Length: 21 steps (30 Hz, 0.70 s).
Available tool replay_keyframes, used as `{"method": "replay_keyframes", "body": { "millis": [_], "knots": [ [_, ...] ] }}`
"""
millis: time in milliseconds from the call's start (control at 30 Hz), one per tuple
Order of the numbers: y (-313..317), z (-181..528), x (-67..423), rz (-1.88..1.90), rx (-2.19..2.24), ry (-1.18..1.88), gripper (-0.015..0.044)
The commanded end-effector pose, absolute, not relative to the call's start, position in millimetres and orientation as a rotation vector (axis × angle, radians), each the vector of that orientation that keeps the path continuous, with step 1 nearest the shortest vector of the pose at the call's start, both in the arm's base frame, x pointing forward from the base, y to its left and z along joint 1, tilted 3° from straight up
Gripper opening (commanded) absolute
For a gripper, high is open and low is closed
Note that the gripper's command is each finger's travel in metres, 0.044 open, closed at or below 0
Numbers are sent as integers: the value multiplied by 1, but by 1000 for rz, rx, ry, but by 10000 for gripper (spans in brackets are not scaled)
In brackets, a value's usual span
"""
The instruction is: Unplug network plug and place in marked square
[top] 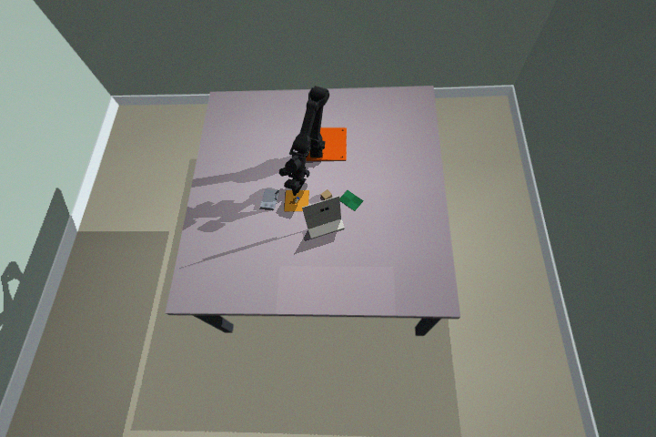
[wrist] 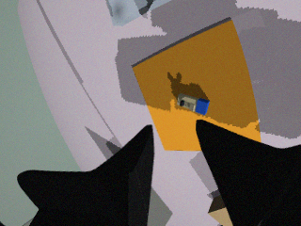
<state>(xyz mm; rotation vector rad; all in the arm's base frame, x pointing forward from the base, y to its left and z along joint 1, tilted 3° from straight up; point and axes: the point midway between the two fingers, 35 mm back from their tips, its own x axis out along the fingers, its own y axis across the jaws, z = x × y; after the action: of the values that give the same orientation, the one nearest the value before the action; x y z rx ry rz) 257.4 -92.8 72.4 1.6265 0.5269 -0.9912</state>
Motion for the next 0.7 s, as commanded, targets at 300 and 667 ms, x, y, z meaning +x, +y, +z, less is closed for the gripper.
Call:
{"method": "replay_keyframes", "body": {
  "millis": [300,667],
  "knots": [
    [-94,95,259,-982,1625,526,156],
    [-94,111,257,-983,1625,526,156]
  ]
}}
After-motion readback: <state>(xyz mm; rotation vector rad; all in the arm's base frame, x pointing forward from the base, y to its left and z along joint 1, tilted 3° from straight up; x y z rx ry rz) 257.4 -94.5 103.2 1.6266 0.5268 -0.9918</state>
